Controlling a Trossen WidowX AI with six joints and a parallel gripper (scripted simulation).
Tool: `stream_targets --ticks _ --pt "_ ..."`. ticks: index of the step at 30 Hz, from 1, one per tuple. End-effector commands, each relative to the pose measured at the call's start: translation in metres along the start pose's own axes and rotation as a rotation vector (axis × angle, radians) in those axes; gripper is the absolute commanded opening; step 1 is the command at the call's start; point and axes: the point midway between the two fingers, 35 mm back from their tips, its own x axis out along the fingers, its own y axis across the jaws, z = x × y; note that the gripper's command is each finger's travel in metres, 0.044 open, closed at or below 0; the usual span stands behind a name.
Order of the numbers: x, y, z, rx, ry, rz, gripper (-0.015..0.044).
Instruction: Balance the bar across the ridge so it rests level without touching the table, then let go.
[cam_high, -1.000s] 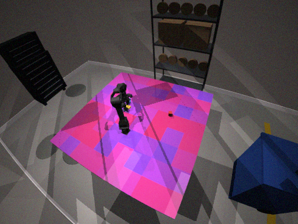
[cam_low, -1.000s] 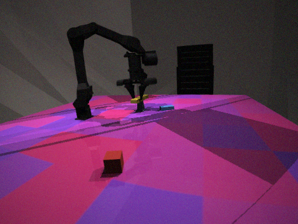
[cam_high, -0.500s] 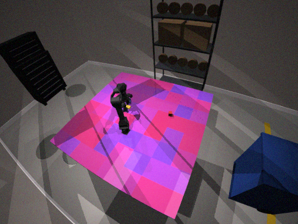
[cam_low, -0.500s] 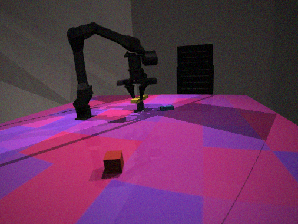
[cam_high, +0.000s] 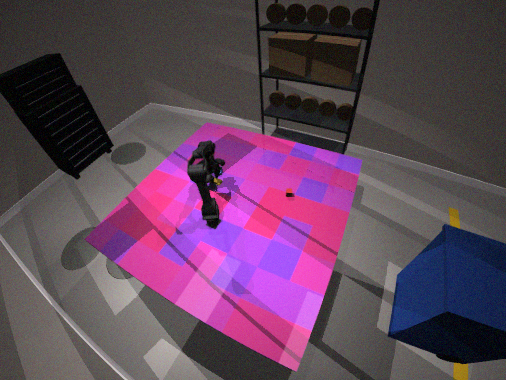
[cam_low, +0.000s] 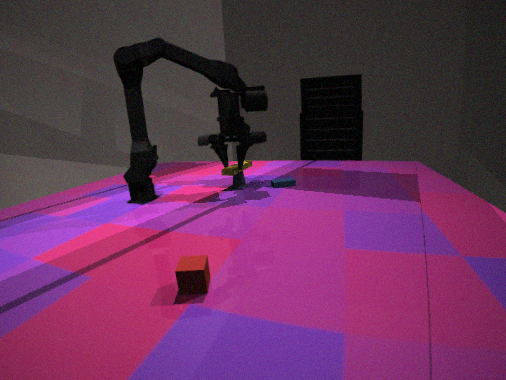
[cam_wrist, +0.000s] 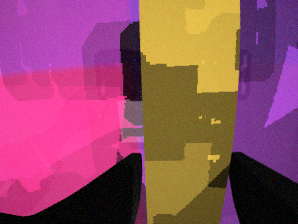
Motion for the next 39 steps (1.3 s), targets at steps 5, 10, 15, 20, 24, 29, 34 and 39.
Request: stream_targets --ticks 5,10,15,20,24,29,34,39 --pt "0.0 0.0 0.0 0.0 0.0 0.0 0.0211" --pt "0.0 0.0 0.0 0.0 0.0 0.0 0.0342" --pt "0.0 0.0 0.0 0.0 0.0 0.0 0.044" --pt "-0.031 -0.004 0.002 0.0 0.0 0.0 0.044" --pt "-0.081 -0.003 0.002 0.0 0.0 0.0 0.044" --pt "-0.1 0.0 0.0 0.0 0.0 0.0 0.044" --pt "-0.1 0.0 0.0 0.0 0.0 0.0 0.044" --pt "-0.1 0.0 0.0 0.0 0.0 0.0 0.044"
